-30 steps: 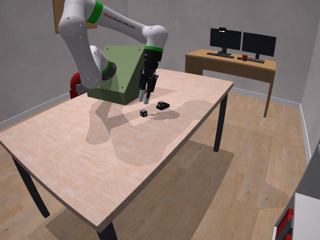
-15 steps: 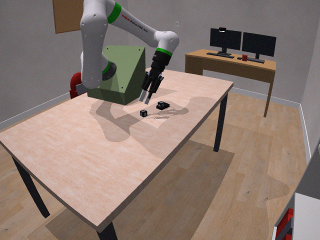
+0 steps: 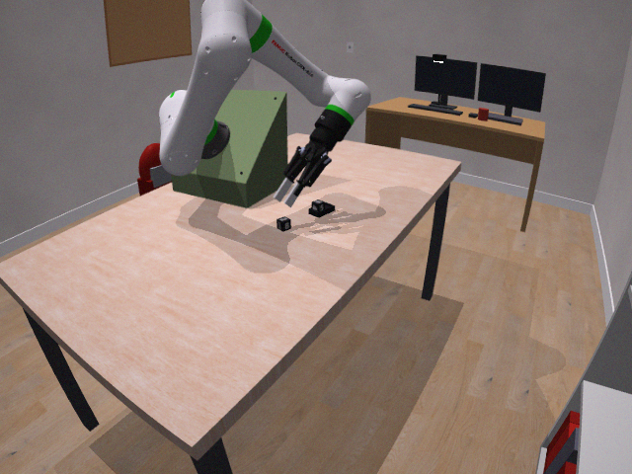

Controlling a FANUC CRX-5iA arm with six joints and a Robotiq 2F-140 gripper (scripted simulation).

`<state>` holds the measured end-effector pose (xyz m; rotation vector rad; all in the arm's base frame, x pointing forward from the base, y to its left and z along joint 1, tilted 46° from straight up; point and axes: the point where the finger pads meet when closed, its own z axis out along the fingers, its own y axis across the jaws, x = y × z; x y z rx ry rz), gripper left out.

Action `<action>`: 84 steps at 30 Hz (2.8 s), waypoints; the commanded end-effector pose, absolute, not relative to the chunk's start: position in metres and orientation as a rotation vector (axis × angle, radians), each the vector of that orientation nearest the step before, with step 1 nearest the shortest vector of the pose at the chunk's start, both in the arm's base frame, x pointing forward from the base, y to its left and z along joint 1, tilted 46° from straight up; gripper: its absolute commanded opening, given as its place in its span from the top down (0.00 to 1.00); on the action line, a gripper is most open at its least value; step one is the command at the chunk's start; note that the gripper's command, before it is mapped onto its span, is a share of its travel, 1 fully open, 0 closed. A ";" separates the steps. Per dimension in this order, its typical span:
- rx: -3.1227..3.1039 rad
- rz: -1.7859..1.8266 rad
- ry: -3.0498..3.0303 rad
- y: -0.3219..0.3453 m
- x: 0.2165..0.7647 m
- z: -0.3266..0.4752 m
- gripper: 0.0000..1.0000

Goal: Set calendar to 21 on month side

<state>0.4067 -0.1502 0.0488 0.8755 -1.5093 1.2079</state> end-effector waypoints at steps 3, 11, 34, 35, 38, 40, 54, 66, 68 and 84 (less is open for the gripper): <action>0.862 1.210 -1.498 -0.150 0.407 0.047 0.72; 0.862 1.210 -1.498 -0.150 0.407 0.047 0.72; 0.862 1.210 -1.498 -0.161 0.407 0.036 0.72; 0.862 1.210 -1.498 -0.162 0.407 0.035 0.72; 0.862 1.210 -1.498 -0.166 0.407 0.032 0.72; 0.862 1.210 -1.498 -0.169 0.407 0.029 0.72; 0.862 1.210 -1.498 -0.186 0.407 0.013 0.72; 0.862 1.210 -1.498 -0.196 0.408 0.003 0.72; 0.862 1.210 -1.498 -0.197 0.408 0.002 0.72; 0.862 1.210 -1.498 -0.201 0.408 -0.001 0.72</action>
